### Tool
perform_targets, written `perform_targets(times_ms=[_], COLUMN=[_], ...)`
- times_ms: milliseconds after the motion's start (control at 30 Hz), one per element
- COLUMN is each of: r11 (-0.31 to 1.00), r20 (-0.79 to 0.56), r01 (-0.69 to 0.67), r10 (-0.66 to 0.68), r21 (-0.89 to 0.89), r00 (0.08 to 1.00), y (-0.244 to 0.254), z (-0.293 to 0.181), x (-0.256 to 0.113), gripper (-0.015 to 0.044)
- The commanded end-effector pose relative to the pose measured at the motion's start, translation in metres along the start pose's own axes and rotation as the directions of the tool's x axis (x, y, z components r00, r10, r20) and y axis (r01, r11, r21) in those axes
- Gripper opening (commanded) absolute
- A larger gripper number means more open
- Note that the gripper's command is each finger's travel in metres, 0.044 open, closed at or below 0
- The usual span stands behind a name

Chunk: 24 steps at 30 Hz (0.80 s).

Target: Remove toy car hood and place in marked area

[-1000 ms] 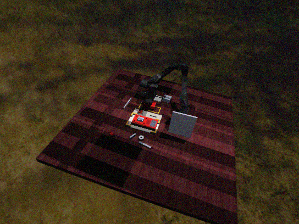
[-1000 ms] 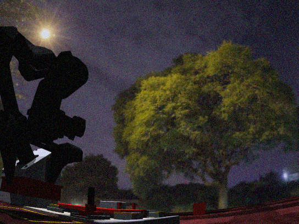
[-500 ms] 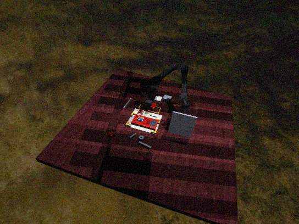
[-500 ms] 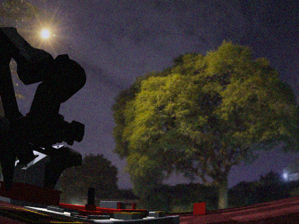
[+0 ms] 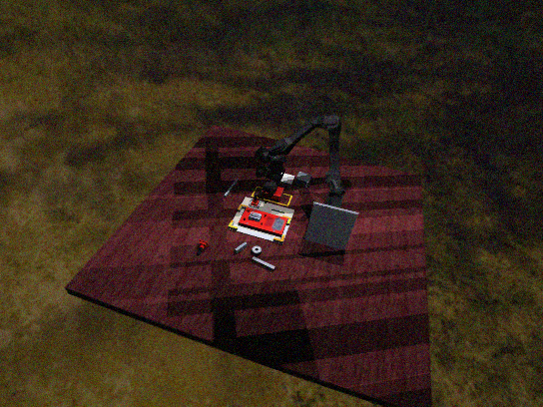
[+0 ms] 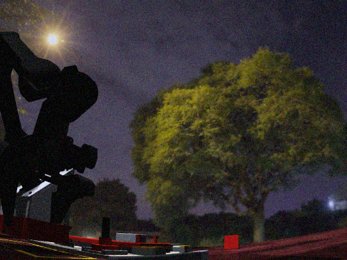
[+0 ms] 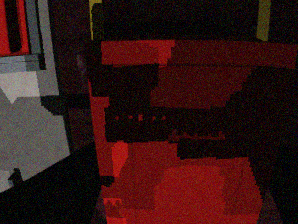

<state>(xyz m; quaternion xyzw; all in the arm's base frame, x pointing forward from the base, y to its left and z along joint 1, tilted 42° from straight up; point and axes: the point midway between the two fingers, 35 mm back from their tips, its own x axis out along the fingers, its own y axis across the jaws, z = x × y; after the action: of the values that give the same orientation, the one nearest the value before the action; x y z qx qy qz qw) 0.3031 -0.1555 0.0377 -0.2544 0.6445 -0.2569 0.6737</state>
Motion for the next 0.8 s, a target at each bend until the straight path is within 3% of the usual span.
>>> perform_targets(times_ms=[0, 767], r11=[1.000, 1.000], r20=[0.000, 0.000], r01=[-0.003, -0.002], r10=[0.003, 0.002], r21=[-0.004, -0.004], r00=[1.000, 1.000], y=[0.001, 0.001], z=[0.000, 0.000], x=[0.003, 0.014], gripper=[0.0000, 0.0000])
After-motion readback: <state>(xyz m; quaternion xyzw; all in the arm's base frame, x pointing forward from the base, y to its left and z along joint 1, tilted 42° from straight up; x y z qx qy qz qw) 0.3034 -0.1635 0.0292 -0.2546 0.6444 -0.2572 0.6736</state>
